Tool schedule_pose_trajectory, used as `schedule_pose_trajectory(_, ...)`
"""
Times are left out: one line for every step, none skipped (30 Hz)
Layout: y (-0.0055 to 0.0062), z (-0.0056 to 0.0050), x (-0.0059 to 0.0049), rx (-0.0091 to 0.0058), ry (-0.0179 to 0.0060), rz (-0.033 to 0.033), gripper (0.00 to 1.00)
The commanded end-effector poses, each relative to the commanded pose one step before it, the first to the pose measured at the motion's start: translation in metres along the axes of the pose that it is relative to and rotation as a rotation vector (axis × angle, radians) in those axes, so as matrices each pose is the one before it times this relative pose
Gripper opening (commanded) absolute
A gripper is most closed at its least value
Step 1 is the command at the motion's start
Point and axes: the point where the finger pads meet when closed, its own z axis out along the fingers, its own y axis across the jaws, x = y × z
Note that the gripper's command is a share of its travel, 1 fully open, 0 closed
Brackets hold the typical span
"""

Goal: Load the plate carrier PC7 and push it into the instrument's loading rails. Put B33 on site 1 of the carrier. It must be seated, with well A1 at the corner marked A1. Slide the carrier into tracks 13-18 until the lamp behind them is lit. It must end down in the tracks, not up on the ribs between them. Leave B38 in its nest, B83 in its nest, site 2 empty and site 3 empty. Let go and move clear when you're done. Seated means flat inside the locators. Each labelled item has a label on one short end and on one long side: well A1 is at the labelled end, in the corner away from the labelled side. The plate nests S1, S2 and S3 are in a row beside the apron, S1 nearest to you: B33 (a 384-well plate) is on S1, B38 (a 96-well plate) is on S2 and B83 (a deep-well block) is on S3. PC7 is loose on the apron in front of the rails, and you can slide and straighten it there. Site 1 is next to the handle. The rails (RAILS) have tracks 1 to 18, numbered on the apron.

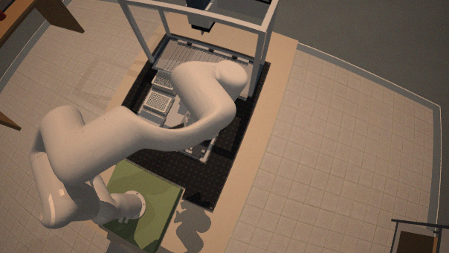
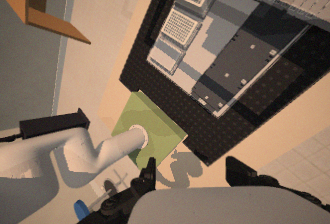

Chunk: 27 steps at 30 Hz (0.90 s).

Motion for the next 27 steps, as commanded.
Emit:
schedule_pose_trajectory(-0.00016,-0.00128,-0.00005,-0.00362,0.00121,-0.00002,1.0)
schedule_pose_trajectory(0.0,0.0,0.0,0.0,0.0,0.0,1.0)
schedule_pose_trajectory(0.0,0.0,0.0,0.0,0.0,0.0,1.0)
schedule_pose_trajectory(0.0,0.0,0.0,0.0,0.0,0.0,1.0)
schedule_pose_trajectory(0.0,0.0,0.0,0.0,0.0,0.0,1.0)
schedule_pose_trajectory(0.0,0.0,0.0,0.0,0.0,0.0,1.0)
schedule_pose_trajectory(0.0,0.0,0.0,0.0,0.0,0.0,1.0)
schedule_pose_trajectory(0.0,0.0,0.0,0.0,0.0,0.0,1.0)
schedule_pose_trajectory(0.0,0.0,0.0,0.0,0.0,0.0,1.0)
schedule_pose_trajectory(0.0,0.0,0.0,0.0,0.0,0.0,1.0)
schedule_pose_trajectory(0.0,0.0,0.0,0.0,0.0,0.0,1.0)
schedule_pose_trajectory(0.0,0.0,0.0,0.0,0.0,0.0,1.0)
schedule_pose_trajectory(0.0,0.0,0.0,0.0,0.0,0.0,1.0)
schedule_pose_trajectory(0.0,0.0,0.0,0.0,0.0,0.0,1.0)
schedule_pose_trajectory(0.0,0.0,0.0,0.0,0.0,0.0,1.0)
schedule_pose_trajectory(0.0,0.0,0.0,0.0,0.0,0.0,1.0)
schedule_pose_trajectory(0.0,0.0,0.0,0.0,0.0,0.0,1.0)
schedule_pose_trajectory(-0.00044,0.00085,0.00546,-0.02057,-0.00028,0.02607,1.0)
schedule_pose_trajectory(-0.00078,0.00085,0.00588,-0.0204,0.00009,0.02605,1.0)
schedule_pose_trajectory(-0.00117,0.00085,0.00628,-0.02017,0.00049,0.02603,1.0)
schedule_pose_trajectory(-0.0015,0.00086,0.00646,-0.01904,0.00077,0.02485,1.0)
schedule_pose_trajectory(0.00041,0.00082,0.00244,-0.00105,-0.00204,-0.00001,1.0)
schedule_pose_trajectory(0.00036,0.00059,0.00193,-0.00082,-0.00158,-0.00002,1.0)
schedule_pose_trajectory(-0.00167,0.00111,0.00578,-0.01956,0.00316,0.02651,1.0)
schedule_pose_trajectory(-0.0019,0.00106,0.00578,-0.01766,0.0031,0.02417,1.0)
schedule_pose_trajectory(0.0,0.00092,0.00235,-0.00113,-0.0018,-0.00002,1.0)
schedule_pose_trajectory(0.0,0.0,0.00001,0.0,-0.00001,0.0,1.0)
